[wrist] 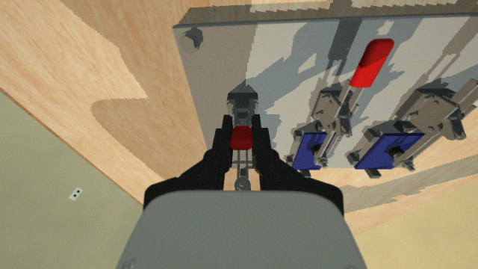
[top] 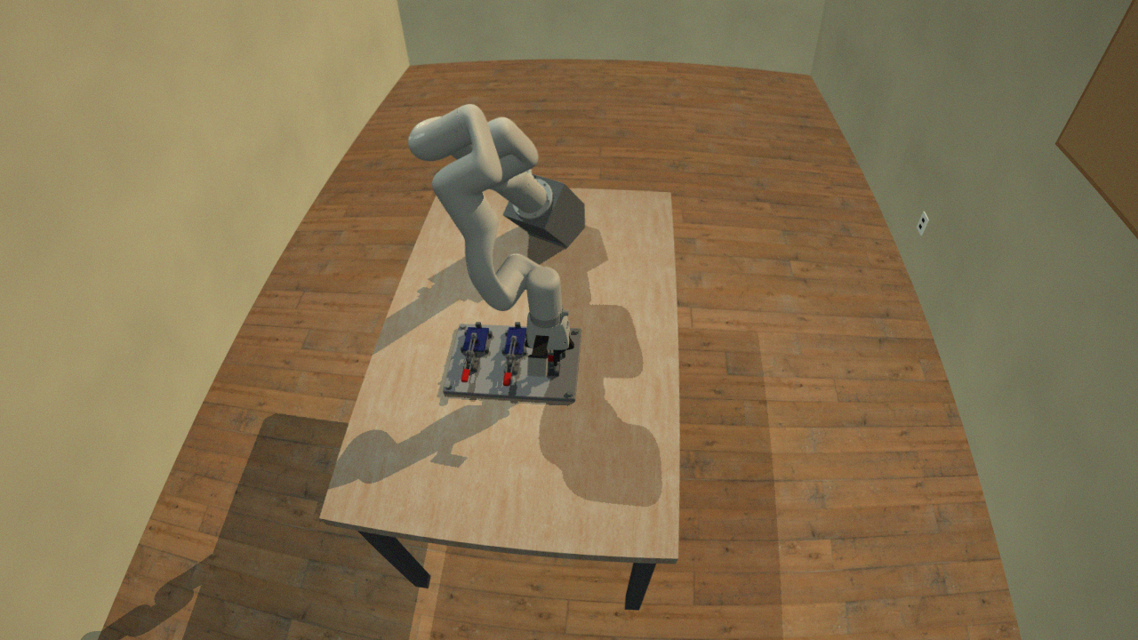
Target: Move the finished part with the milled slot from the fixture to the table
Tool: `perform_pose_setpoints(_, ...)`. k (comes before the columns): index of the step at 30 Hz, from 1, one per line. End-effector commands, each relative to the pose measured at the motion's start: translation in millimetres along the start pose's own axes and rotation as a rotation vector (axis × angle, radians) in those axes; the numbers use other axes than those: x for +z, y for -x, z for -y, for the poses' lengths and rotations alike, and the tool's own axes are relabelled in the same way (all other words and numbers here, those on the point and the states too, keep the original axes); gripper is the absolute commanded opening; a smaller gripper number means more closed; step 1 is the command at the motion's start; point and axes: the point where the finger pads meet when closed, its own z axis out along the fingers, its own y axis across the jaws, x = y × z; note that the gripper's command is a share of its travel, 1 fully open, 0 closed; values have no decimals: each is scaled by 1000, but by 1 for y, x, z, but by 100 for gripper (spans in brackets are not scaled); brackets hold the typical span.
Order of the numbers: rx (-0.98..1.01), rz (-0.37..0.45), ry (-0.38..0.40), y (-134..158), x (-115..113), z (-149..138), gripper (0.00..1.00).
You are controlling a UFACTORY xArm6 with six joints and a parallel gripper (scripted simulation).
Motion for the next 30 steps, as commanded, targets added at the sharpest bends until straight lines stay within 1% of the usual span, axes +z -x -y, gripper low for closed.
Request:
perform_pose_setpoints(1, 0, -2, -1, 1, -1, 0, 0)
perform_pose_setpoints(30, 0, -2, -1, 3, -1, 0, 0)
